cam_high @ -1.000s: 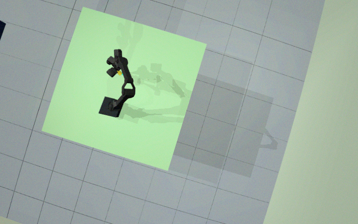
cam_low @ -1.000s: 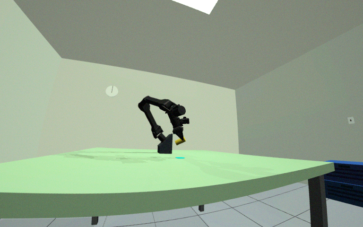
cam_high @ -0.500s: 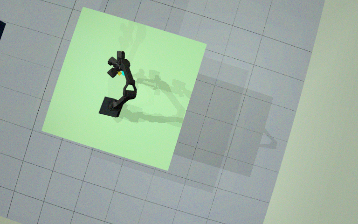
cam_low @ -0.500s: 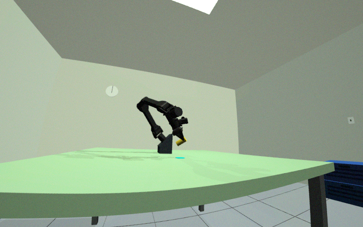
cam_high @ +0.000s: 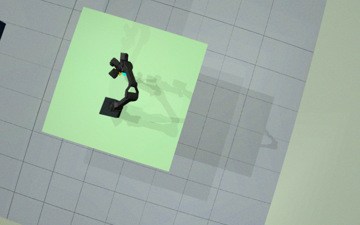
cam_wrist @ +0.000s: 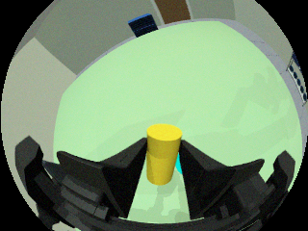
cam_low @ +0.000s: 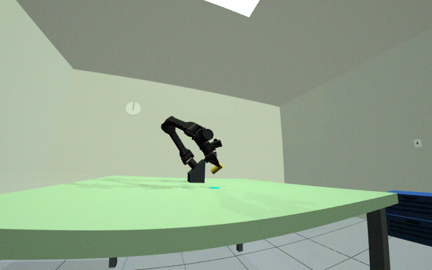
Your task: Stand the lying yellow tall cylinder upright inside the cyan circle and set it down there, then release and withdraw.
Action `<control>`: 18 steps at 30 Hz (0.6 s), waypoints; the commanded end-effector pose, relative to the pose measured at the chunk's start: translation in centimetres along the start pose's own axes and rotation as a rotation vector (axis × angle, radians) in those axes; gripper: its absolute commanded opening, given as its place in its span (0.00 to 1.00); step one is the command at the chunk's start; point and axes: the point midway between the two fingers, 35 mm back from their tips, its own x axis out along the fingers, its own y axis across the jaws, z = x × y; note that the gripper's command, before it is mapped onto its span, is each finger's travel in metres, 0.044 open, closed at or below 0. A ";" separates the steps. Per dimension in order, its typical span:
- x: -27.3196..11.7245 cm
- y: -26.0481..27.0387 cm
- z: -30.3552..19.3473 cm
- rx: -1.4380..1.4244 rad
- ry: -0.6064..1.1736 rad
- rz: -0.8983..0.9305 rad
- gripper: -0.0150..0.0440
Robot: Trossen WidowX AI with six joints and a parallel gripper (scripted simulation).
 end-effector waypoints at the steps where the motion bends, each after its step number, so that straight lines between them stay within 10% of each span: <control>1: -0.1 0.0 0.0 -0.010 -0.030 0.002 0.43; 18: -0.2 -0.1 0.0 -0.030 -0.158 0.008 0.43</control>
